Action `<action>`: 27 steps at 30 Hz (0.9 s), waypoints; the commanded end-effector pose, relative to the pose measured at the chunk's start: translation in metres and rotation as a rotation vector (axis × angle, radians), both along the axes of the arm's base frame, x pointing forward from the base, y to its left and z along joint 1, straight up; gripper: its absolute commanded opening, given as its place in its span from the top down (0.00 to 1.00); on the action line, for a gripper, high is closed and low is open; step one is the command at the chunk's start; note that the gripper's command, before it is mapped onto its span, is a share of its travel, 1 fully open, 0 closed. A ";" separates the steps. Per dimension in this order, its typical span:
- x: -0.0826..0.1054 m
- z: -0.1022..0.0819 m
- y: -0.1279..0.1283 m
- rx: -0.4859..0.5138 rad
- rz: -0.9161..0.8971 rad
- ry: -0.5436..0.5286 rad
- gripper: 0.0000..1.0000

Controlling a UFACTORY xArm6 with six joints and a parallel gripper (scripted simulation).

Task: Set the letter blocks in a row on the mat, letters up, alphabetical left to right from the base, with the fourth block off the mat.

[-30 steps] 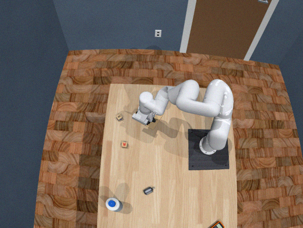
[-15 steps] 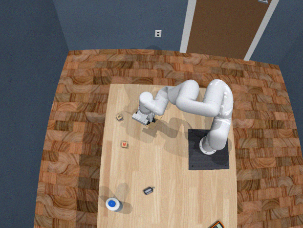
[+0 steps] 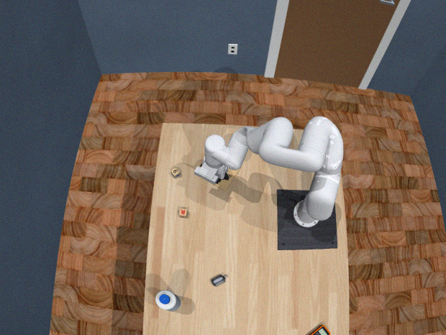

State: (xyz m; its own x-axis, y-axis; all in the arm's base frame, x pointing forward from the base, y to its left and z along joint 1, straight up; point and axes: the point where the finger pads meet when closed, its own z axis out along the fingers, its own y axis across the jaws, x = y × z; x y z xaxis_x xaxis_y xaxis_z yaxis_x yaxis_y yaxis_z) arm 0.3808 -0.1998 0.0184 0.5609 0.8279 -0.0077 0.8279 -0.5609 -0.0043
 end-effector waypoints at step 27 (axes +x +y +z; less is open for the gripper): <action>0.002 0.002 -0.001 -0.003 0.000 -0.005 0.52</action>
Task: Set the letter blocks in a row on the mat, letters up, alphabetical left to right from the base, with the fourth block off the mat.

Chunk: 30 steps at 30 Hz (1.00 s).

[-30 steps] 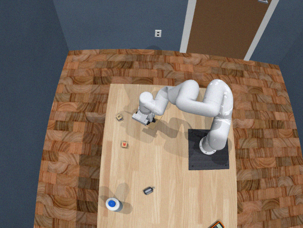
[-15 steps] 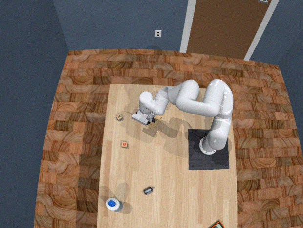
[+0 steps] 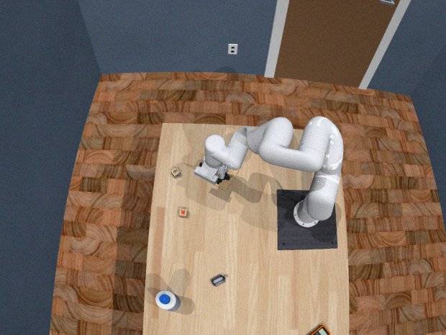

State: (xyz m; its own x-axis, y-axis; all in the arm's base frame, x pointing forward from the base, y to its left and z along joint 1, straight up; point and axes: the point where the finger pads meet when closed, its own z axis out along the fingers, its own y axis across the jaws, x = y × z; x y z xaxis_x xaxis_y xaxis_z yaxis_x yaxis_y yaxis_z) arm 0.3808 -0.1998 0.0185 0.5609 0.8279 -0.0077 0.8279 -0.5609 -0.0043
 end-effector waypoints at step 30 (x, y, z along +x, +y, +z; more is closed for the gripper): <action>0.002 0.077 -0.001 -0.003 0.000 -0.005 0.52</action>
